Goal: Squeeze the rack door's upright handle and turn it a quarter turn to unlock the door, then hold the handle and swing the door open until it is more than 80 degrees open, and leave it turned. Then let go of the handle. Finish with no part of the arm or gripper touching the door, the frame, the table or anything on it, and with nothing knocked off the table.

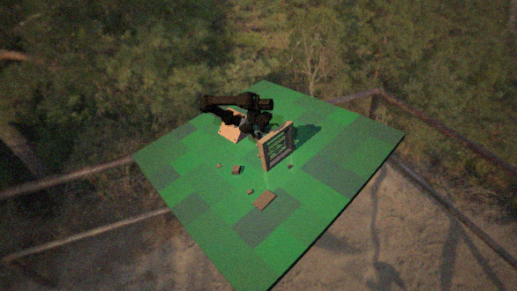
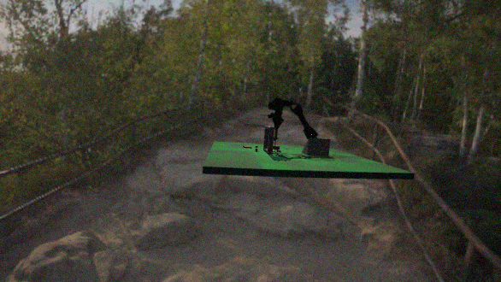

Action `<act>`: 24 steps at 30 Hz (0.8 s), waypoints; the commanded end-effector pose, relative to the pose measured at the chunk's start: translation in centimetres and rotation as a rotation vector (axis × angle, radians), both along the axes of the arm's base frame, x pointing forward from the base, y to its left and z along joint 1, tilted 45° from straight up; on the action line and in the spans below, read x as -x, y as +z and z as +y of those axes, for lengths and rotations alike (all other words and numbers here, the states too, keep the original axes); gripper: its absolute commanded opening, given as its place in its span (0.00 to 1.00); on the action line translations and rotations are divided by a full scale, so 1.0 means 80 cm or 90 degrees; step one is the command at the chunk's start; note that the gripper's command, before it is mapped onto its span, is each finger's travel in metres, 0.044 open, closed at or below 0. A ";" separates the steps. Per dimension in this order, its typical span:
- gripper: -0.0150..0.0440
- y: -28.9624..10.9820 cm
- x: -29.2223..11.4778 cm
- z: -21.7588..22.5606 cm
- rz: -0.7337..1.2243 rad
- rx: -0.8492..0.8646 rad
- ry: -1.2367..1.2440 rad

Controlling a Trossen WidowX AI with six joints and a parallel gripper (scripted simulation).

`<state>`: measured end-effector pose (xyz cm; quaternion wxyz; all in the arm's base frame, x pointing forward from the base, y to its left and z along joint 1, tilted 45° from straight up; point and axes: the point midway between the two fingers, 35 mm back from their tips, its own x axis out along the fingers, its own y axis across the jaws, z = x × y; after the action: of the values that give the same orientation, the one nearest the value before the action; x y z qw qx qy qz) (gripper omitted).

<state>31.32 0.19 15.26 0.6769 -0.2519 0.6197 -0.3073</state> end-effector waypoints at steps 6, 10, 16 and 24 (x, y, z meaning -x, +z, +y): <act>0.74 -0.016 0.001 -0.014 0.022 -0.009 -0.016; 0.74 -0.021 0.001 -0.020 0.027 -0.014 -0.024; 0.74 -0.029 0.001 -0.028 0.035 -0.019 -0.033; 0.43 -0.029 0.001 -0.028 0.035 -0.019 -0.034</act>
<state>31.25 -2.04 13.09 0.6568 -0.2319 0.6469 -0.3103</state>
